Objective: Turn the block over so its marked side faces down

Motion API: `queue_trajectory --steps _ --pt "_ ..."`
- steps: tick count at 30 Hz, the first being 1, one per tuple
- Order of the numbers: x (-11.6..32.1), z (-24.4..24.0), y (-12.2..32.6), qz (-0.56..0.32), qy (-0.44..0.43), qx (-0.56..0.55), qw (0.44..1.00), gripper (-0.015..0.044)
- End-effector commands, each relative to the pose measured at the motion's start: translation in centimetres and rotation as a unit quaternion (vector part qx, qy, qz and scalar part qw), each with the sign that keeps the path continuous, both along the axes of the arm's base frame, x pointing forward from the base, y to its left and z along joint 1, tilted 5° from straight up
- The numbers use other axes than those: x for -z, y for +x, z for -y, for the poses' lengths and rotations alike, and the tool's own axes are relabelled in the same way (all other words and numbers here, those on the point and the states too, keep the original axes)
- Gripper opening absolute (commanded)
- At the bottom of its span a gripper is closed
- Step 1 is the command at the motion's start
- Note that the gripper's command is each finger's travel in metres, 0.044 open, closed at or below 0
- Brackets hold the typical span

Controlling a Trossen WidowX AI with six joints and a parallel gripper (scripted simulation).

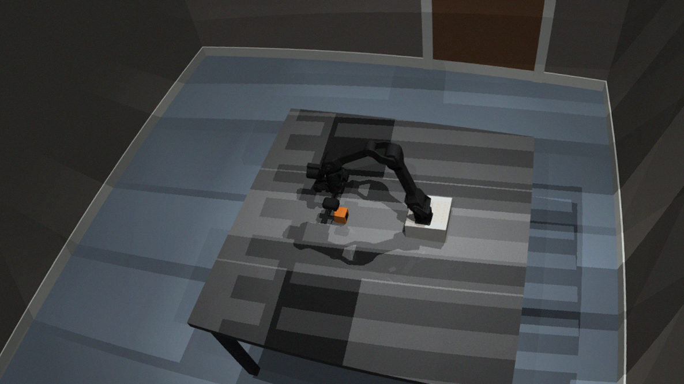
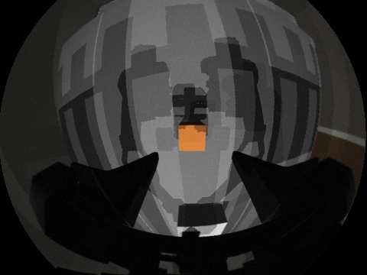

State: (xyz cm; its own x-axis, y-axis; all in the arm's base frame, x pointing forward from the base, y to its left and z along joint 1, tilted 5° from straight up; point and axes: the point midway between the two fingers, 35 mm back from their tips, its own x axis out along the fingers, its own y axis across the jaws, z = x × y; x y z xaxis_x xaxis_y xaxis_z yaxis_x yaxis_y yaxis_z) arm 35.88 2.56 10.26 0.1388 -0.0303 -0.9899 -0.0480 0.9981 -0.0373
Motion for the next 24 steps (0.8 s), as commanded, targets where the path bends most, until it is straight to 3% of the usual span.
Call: queue_trajectory --steps 1,5,24 --pt "0.4 0.0 0.1 -0.011 0.002 0.003 1.0 0.044" --pt "3.6 0.0 0.4 -0.011 0.002 0.003 1.0 0.044" --pt "5.7 0.1 0.8 -0.011 0.002 0.003 1.0 0.044"
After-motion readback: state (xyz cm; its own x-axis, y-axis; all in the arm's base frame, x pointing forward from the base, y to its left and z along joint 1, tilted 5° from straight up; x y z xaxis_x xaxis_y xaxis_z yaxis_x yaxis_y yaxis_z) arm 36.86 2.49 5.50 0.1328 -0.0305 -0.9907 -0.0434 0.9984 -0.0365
